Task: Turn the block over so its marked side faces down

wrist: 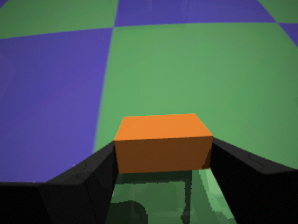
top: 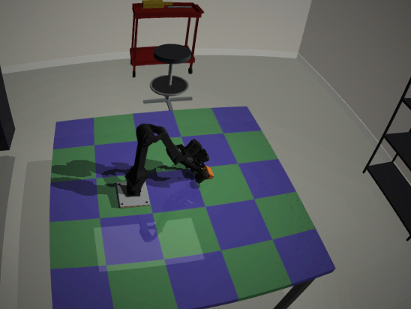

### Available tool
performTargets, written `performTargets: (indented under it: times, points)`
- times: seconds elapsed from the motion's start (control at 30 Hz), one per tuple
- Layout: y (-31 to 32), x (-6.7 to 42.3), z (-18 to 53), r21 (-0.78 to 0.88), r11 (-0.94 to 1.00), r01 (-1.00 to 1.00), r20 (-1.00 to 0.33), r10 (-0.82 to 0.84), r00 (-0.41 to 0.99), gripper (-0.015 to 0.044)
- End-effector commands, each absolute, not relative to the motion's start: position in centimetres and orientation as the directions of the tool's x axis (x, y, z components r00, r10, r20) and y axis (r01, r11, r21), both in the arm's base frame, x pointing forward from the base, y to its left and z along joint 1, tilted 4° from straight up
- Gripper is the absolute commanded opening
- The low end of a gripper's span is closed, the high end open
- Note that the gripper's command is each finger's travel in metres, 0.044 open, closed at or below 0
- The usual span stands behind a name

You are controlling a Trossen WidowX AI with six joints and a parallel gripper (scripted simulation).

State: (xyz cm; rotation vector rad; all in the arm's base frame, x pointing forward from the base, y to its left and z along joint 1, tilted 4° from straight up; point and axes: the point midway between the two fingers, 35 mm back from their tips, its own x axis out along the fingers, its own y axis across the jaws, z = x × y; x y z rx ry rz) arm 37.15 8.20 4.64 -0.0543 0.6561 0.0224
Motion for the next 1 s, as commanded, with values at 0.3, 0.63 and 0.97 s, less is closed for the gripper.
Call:
performTargets:
  times: [0.3, 0.63, 0.97]
  points:
    - [7.9, 36.4, 2.9, -0.054, 0.998, -0.040, -0.474, 0.009, 0.880, 0.0000]
    - [7.4, 35.1, 3.2, -0.052, 0.998, -0.032, -0.352, 0.012, 0.936, 0.0000]
    - [7.3, 34.6, 3.7, -0.051, 0.998, -0.029, -0.303, 0.013, 0.953, 0.0000]
